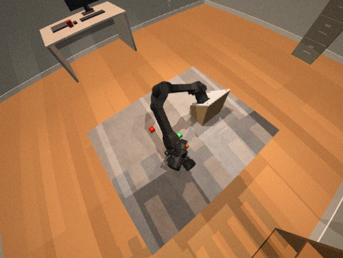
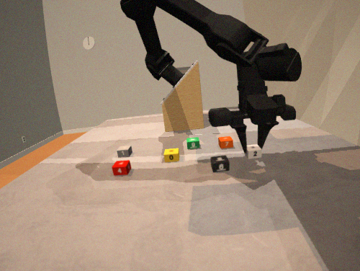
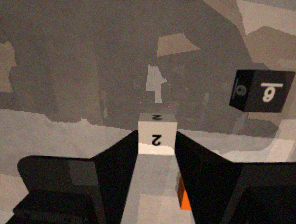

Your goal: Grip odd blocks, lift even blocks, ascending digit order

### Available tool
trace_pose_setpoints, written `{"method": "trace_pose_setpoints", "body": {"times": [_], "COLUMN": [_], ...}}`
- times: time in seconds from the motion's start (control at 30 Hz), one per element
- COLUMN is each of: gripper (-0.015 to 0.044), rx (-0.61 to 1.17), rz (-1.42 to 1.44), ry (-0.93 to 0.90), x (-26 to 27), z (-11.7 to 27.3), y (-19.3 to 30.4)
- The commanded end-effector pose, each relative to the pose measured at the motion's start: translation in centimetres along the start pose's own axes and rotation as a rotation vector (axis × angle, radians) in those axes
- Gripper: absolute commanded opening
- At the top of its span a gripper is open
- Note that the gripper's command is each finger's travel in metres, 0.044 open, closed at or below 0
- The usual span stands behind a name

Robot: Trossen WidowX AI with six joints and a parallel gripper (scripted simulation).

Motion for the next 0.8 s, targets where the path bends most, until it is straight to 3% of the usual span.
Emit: {"method": "trace_pose_setpoints", "body": {"times": [0.0, 0.77], "gripper": [0.012, 0.012], "rx": [-0.004, -0.004], "rz": [0.006, 0.006], "ry": [0.003, 0.003], "x": [0.0, 0.0], "z": [0.0, 1.5], "y": [0.0, 0.0]}}
Point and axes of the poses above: the point midway between the two fingers, 35 mm back from their tips, its own z axis back along the fingers, its own x axis across the jaws, y = z × x, the point moved 3 cm from there along z, back along the fingers, and after that the axes turned 13 degrees about -z, right-handed, at the moved point
